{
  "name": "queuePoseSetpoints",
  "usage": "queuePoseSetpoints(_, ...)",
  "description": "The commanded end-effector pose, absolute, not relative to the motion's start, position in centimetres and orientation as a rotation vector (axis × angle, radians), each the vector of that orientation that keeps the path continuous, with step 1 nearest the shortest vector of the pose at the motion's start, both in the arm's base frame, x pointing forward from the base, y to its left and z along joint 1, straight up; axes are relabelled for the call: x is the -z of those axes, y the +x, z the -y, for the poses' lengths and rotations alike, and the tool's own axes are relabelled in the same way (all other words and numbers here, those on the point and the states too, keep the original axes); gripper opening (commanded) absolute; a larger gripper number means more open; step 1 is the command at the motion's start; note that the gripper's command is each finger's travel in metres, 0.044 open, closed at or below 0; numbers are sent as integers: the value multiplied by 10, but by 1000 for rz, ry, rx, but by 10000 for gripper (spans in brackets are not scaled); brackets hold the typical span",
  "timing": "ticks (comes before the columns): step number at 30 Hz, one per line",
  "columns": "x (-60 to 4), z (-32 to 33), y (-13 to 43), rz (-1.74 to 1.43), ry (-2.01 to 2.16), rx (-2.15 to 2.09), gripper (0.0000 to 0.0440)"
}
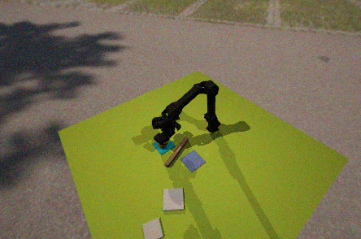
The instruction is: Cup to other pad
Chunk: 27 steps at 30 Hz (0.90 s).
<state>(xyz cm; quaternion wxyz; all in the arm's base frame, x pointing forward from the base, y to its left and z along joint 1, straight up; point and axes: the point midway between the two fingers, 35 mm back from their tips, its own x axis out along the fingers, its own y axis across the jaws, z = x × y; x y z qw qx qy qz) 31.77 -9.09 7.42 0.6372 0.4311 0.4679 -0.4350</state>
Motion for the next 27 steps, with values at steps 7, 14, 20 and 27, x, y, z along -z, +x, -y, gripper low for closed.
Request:
queuePoseSetpoints(7, -79, 101, 322, -1002, 1022, 969, 150)
queuePoseSetpoints(14, -90, 103, 319, -978, 1044, 944, 171)
queuePoseSetpoints(20, -105, 104, 313, -959, 1067, 922, 197)
queuePoseSetpoints(27, -128, 106, 309, -916, 1093, 899, 225)
